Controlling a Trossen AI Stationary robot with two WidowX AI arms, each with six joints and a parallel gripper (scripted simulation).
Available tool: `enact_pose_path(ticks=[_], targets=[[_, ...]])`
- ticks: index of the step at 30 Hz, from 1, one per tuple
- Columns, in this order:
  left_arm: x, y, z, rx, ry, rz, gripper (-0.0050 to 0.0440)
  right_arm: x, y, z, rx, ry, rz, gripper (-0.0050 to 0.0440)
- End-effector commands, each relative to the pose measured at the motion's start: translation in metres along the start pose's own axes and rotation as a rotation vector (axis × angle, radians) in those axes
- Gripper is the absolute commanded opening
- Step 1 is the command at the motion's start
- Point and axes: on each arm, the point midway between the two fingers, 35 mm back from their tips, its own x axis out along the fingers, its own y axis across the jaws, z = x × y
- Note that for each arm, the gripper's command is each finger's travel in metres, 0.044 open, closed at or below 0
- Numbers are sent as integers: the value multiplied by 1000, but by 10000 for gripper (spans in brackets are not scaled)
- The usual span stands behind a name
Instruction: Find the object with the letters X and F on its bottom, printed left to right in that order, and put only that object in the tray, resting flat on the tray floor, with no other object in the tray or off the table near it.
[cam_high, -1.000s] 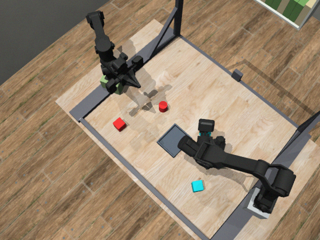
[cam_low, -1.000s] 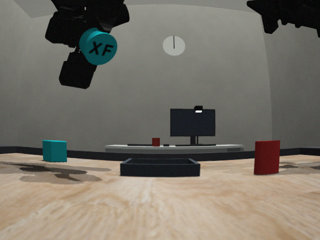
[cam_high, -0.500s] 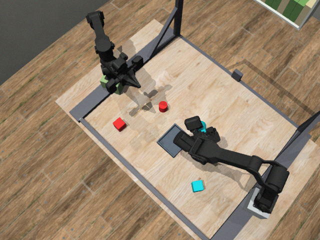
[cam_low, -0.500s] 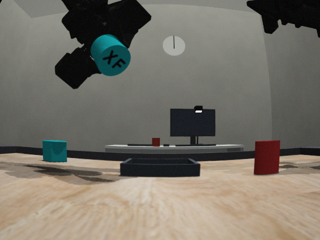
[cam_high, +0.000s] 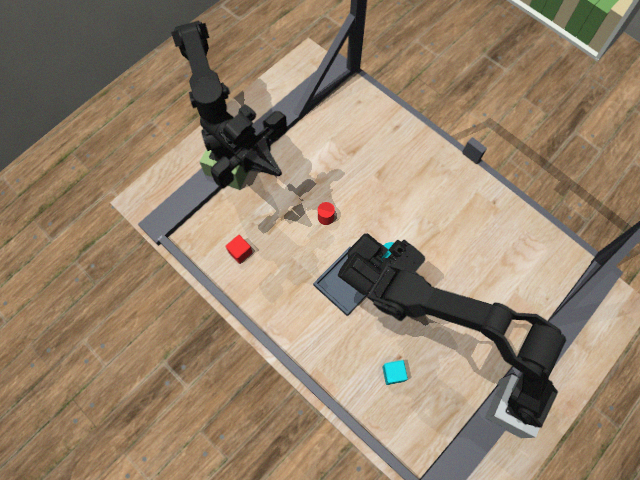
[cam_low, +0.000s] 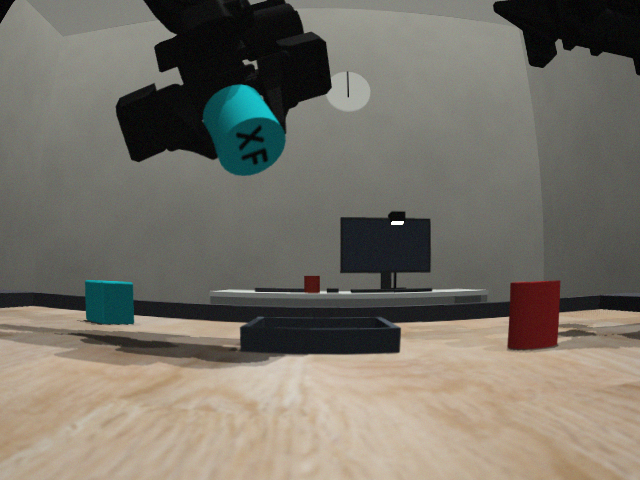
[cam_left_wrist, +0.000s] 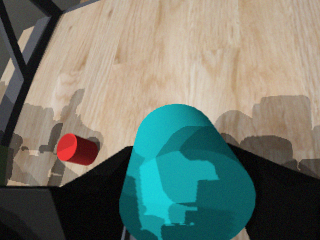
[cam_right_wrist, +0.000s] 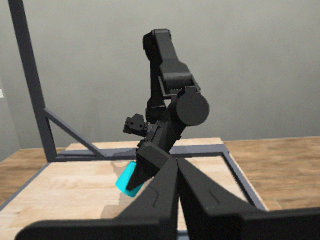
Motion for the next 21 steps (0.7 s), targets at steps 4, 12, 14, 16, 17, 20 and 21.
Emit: enact_pose_path(ticks=[4, 12, 14, 16, 17, 20, 21], targets=[[3, 13, -4, -227, 56, -6, 193, -1, 0, 7, -4, -15, -1, -50], [8, 18, -11, -443, 107, -14, 193, -1, 0, 7, -4, -15, -1, -50], [9, 19, -14, -515, 125, -15, 193, -1, 0, 7, -4, -15, -1, -50], [11, 20, -16, -587, 143, -14, 193, -1, 0, 7, -4, -15, -1, -50], [12, 21, -17, -622, 152, -13, 193, -1, 0, 7, -4, -15, -1, -50], [14, 23, -21, -729, 180, -9, 193, -1, 0, 7, -4, -15, -1, -50], [15, 24, -22, -765, 189, -7, 193, -1, 0, 7, -4, -15, -1, -50]])
